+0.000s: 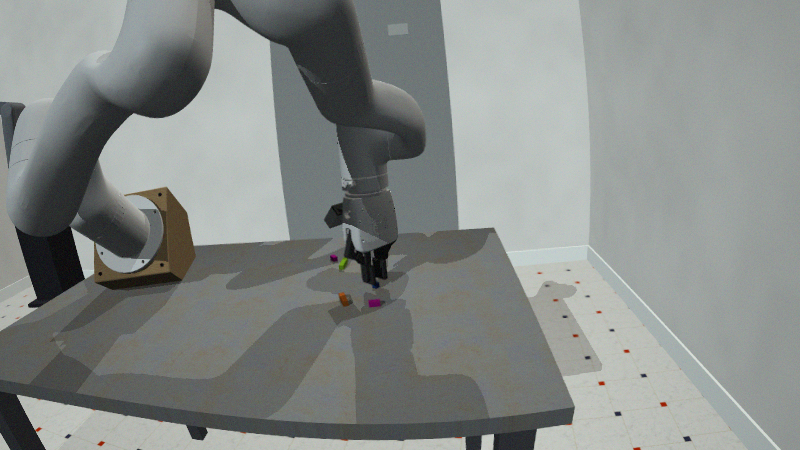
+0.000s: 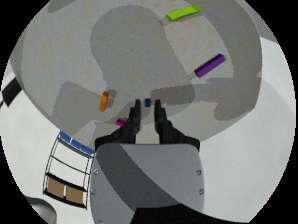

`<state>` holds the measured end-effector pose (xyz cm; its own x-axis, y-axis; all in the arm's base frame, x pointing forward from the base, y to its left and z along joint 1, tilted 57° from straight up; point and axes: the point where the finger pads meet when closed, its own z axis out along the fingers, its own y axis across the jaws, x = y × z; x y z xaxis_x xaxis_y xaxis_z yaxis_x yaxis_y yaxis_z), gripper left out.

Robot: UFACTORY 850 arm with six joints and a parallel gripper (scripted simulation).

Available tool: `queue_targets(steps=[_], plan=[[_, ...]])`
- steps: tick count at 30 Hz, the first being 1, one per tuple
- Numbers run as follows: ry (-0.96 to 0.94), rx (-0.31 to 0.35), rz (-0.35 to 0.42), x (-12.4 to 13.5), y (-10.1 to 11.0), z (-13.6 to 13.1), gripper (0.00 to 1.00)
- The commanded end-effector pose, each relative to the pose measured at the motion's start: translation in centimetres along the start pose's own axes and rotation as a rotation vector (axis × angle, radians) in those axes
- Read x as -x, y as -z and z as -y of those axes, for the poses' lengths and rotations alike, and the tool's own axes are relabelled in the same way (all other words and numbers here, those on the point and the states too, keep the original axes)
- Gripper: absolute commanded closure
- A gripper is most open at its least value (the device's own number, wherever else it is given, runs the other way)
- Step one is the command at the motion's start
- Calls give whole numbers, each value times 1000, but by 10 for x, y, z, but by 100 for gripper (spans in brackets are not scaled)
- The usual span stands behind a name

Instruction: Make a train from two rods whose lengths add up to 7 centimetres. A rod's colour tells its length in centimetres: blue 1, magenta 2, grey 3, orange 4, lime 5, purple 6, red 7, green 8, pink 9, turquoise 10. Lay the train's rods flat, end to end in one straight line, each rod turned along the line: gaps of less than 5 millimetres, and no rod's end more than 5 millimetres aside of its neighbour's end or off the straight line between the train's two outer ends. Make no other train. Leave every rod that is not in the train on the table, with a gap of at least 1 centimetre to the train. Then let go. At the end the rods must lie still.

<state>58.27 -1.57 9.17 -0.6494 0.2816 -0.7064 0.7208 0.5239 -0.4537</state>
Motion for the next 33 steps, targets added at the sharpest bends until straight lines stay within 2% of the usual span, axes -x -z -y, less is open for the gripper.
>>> queue_targets(steps=[1, 16, 33], plan=[[0, 1, 1, 0, -2, 0, 76], [0, 1, 1, 0, -12, 0, 76], [0, 1, 1, 0, -12, 0, 76]])
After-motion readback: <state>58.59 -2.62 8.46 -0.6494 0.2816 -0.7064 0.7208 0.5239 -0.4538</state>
